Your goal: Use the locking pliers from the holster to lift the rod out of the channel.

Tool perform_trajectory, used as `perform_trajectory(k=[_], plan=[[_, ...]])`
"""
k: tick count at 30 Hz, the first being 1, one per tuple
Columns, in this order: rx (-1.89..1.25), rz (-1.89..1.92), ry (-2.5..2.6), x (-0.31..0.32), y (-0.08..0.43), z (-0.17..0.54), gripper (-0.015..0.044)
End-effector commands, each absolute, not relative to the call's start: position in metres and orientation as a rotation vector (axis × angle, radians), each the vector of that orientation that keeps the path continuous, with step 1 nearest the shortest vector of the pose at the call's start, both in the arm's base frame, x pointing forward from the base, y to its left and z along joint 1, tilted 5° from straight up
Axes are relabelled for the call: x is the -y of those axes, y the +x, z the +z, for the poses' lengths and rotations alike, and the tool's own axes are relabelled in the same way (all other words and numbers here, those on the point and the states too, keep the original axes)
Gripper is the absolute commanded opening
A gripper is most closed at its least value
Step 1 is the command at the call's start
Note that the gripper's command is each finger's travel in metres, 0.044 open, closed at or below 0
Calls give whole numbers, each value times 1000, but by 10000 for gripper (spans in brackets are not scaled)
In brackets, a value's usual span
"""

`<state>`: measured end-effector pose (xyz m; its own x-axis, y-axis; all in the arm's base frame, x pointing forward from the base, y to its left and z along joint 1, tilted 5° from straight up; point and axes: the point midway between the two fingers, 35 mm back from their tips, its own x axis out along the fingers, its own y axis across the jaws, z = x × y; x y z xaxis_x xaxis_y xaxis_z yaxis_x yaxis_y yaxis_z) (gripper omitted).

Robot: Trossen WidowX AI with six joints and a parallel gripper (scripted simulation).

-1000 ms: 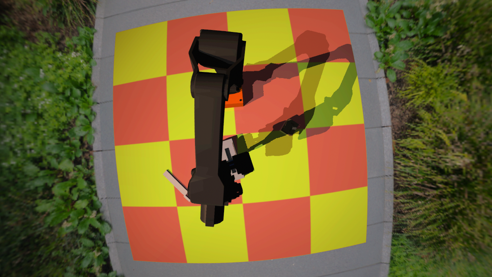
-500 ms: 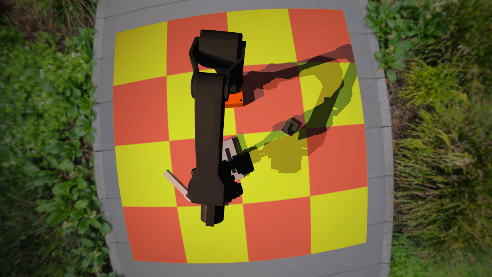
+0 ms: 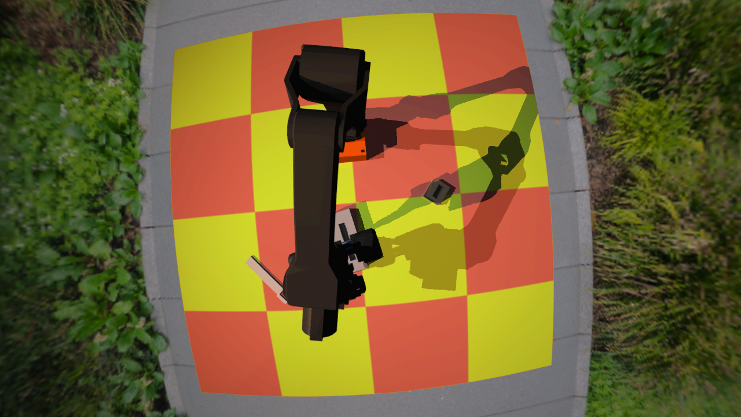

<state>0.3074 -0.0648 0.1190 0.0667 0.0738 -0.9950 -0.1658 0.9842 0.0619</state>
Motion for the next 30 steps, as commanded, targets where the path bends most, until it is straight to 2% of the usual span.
perform_trajectory(k=[1,30], plan=[[-1489,180,-67,64,308,121,321],[-1489,180,-67,63,308,111,321]])
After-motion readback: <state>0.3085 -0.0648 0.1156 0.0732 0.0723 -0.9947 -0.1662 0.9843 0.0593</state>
